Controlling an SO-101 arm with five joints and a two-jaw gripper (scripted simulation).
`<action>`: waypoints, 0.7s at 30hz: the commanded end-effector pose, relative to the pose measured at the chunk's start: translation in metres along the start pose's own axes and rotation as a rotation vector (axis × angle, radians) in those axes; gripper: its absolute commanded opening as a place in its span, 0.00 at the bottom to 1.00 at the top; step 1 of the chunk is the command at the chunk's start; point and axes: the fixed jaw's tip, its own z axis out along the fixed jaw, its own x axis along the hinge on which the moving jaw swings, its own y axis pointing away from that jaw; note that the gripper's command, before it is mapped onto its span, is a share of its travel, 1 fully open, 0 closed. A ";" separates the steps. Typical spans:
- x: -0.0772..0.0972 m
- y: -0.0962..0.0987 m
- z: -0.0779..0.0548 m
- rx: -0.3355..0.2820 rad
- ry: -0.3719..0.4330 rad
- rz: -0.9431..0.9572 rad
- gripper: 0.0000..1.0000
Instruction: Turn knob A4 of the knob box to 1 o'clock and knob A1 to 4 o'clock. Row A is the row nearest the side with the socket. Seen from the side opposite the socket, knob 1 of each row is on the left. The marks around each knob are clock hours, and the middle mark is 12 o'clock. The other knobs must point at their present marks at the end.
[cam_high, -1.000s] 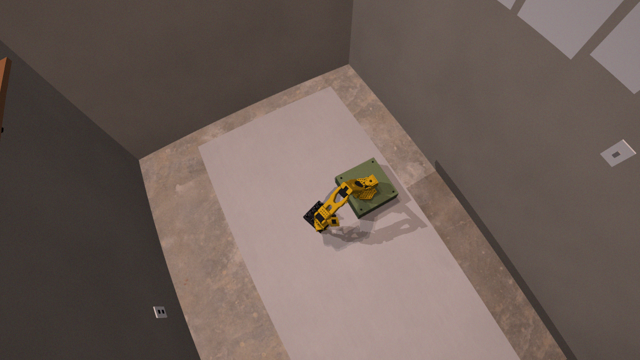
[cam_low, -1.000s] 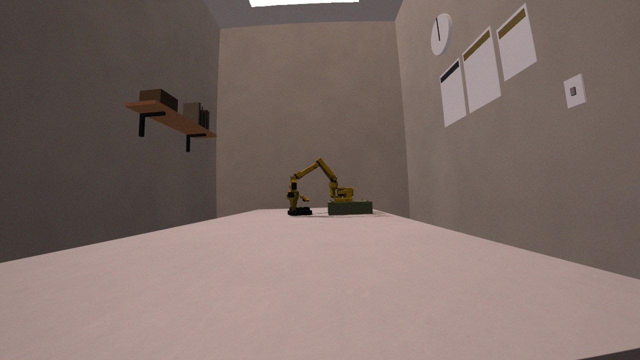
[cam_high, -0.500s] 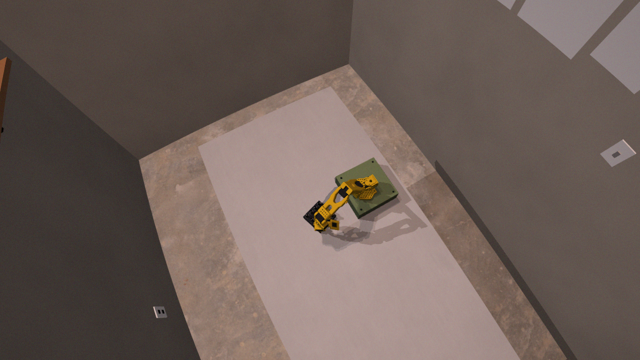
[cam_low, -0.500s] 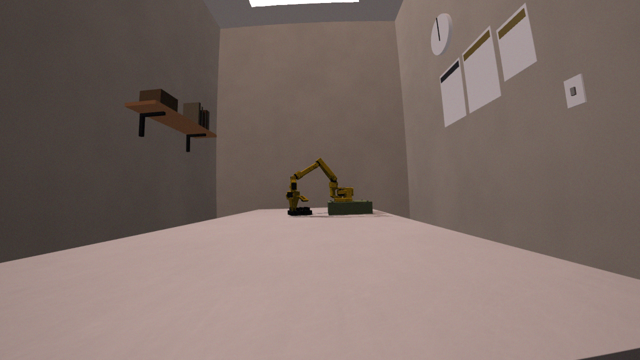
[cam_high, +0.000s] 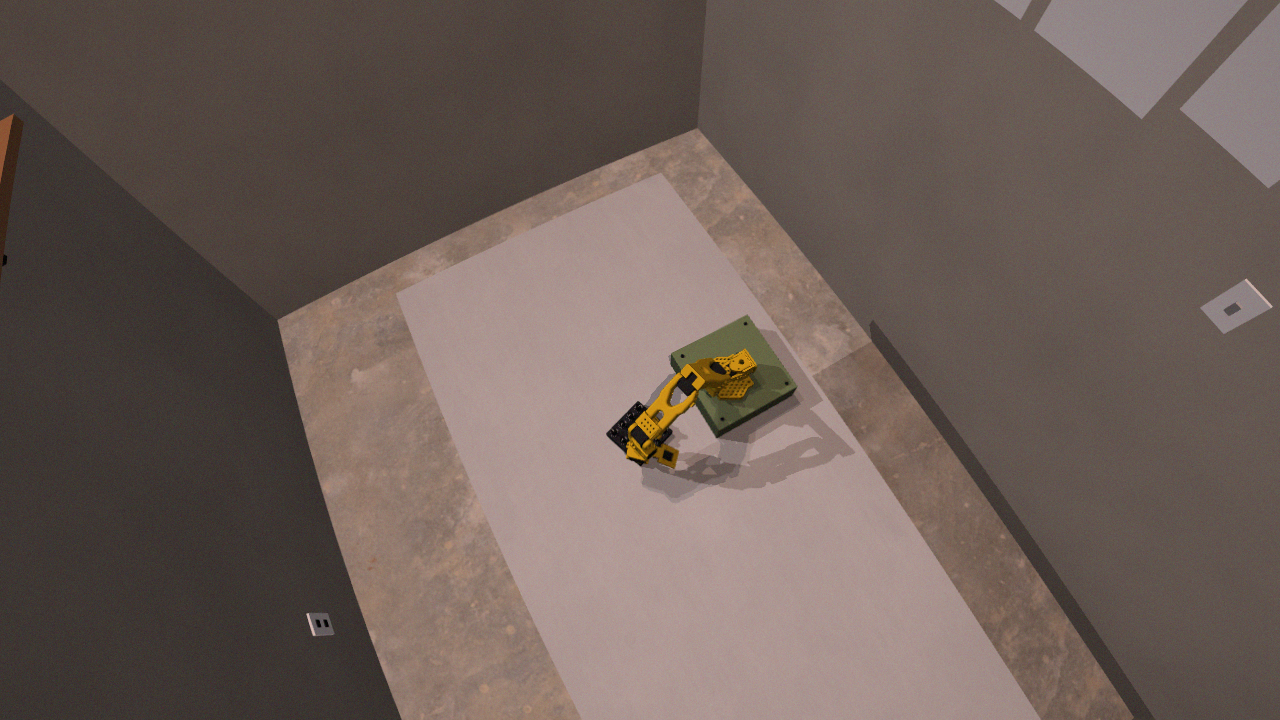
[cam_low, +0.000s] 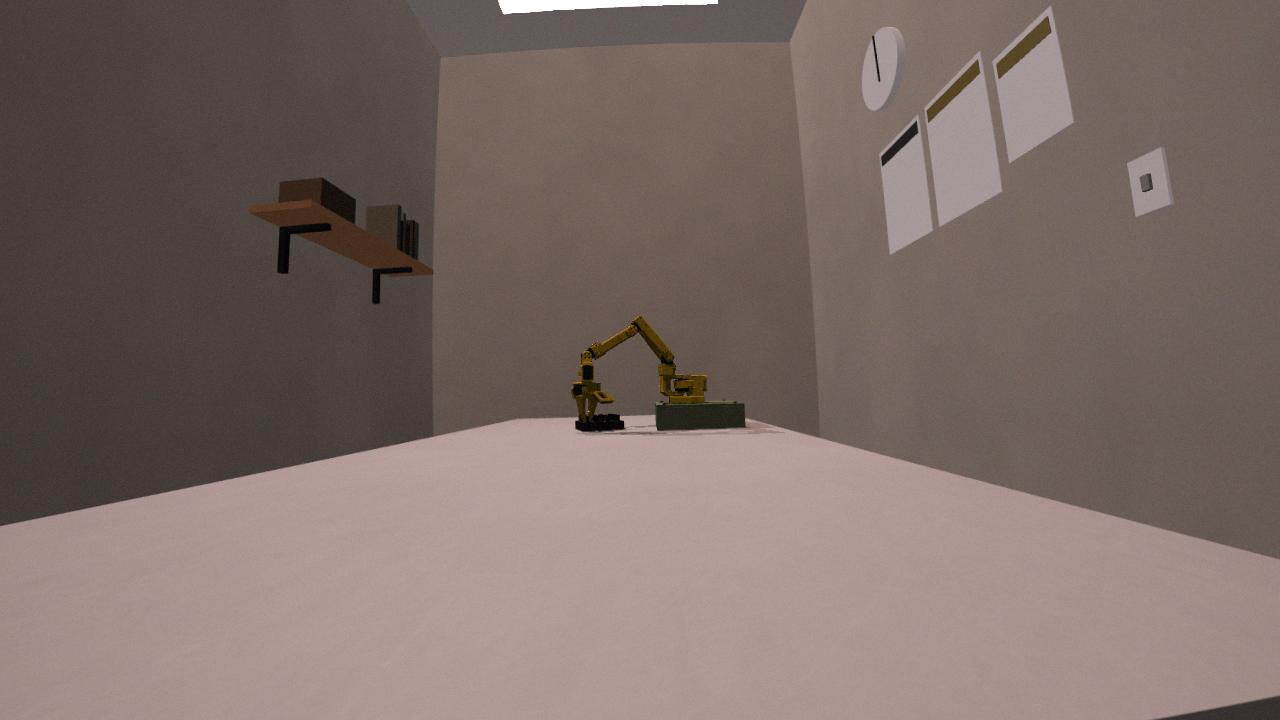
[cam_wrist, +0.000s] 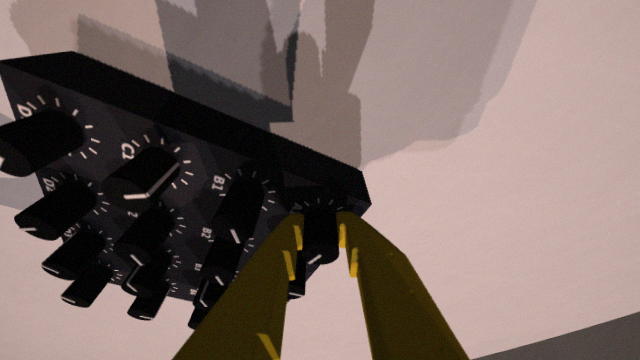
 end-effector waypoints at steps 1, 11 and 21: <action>-0.001 0.003 0.002 -0.020 -0.011 0.074 0.01; -0.002 0.003 0.002 -0.021 -0.010 0.214 0.01; -0.003 0.003 0.002 -0.021 -0.009 0.298 0.01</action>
